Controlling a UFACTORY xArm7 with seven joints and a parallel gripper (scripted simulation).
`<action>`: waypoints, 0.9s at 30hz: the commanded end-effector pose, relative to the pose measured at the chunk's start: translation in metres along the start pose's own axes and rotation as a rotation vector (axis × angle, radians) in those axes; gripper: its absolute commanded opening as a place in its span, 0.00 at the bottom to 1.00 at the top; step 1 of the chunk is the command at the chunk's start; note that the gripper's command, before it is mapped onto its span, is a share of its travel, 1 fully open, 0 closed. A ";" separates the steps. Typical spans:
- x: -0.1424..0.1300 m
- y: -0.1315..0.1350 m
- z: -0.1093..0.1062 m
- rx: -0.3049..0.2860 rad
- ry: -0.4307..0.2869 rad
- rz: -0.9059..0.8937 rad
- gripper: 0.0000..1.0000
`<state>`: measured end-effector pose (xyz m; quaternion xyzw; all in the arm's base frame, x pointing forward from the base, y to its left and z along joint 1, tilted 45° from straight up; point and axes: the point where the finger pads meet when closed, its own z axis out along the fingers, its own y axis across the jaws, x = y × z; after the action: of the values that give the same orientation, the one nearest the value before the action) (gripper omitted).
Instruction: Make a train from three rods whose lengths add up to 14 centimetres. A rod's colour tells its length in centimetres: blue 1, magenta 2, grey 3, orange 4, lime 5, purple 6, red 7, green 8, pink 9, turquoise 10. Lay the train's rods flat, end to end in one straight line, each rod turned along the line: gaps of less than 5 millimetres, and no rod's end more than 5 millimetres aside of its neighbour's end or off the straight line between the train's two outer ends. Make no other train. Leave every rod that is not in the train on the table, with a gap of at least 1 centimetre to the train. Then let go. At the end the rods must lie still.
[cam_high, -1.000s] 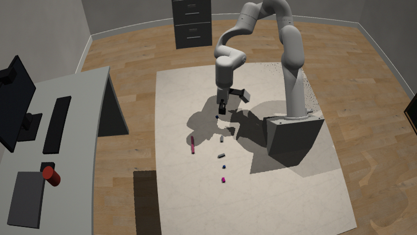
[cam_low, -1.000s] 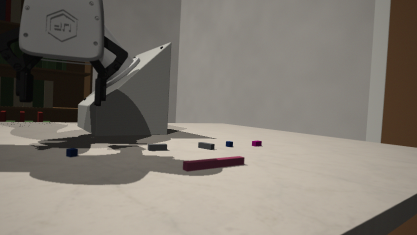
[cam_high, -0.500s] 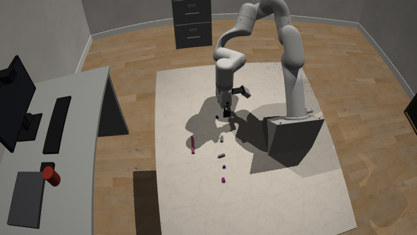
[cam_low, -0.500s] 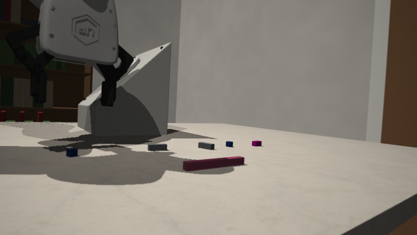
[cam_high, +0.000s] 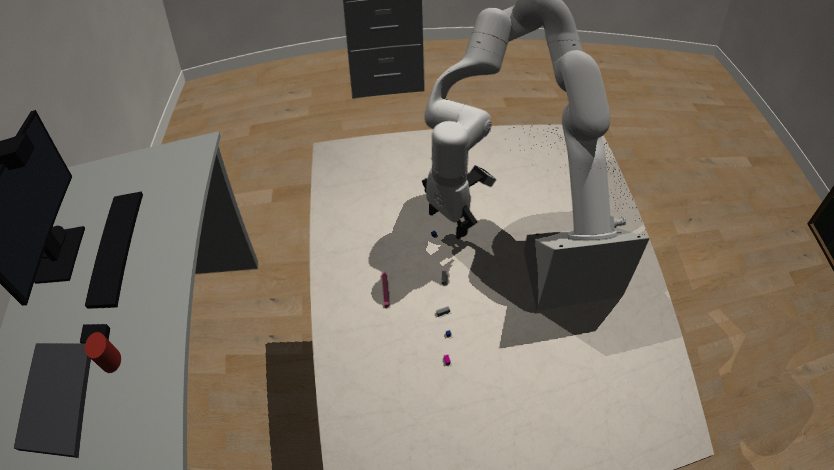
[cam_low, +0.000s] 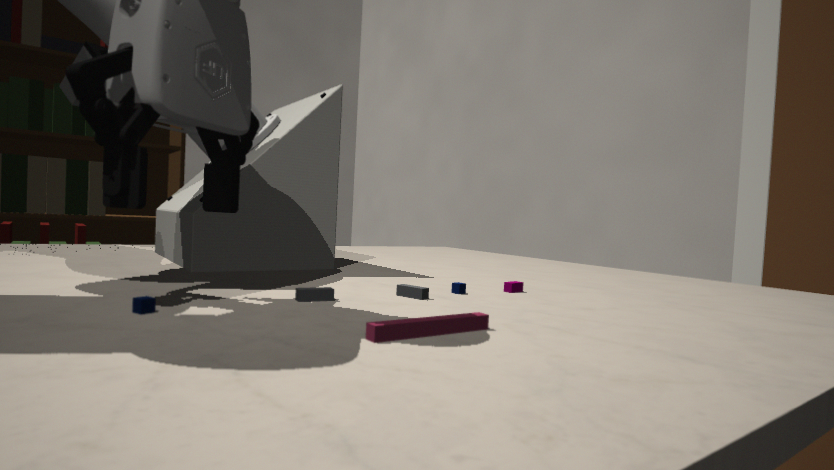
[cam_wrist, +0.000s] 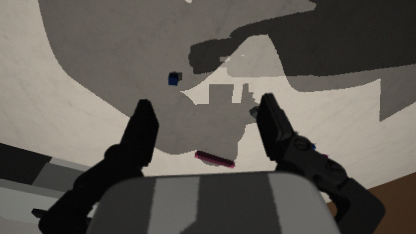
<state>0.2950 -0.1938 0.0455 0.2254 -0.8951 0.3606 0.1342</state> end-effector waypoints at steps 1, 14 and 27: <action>-0.005 0.005 -0.001 -0.009 0.000 -0.167 1.00; -0.013 0.017 -0.001 -0.009 -0.002 -0.565 1.00; -0.021 0.030 -0.002 -0.008 -0.004 -0.958 1.00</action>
<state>0.2965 -0.1714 0.0237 0.5642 -0.7307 0.2769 0.2666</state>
